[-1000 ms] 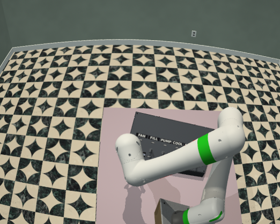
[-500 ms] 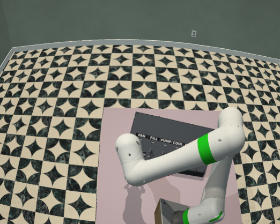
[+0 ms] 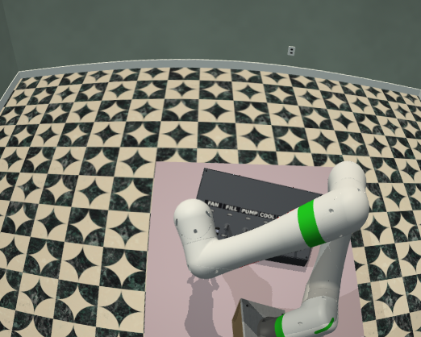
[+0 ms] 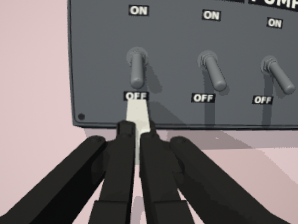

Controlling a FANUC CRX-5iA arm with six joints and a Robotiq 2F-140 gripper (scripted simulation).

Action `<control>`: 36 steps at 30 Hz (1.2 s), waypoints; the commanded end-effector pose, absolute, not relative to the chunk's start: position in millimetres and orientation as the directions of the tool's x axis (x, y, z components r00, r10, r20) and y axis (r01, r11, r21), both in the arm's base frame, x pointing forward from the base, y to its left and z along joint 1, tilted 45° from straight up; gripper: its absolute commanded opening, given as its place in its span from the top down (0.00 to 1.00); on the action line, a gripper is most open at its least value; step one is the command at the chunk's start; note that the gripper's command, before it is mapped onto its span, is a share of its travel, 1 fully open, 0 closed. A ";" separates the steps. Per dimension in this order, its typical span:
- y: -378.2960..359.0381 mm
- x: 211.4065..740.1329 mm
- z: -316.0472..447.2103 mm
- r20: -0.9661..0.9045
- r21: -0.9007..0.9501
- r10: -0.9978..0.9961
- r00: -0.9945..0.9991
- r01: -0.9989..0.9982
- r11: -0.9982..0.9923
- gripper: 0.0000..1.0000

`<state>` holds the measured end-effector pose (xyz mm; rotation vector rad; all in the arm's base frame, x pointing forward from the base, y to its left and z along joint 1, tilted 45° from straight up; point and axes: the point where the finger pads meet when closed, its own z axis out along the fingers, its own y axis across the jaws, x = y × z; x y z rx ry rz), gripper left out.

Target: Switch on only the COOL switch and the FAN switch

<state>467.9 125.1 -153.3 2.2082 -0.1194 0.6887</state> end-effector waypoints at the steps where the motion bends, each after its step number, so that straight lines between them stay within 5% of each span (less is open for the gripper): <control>1: 125.6 469.9 -152.2 0.514 0.675 0.136 0.847 -0.301 -0.674 1.00; 36: 129.2 492.0 -138.7 0.514 0.675 0.136 0.847 -0.301 -0.674 1.00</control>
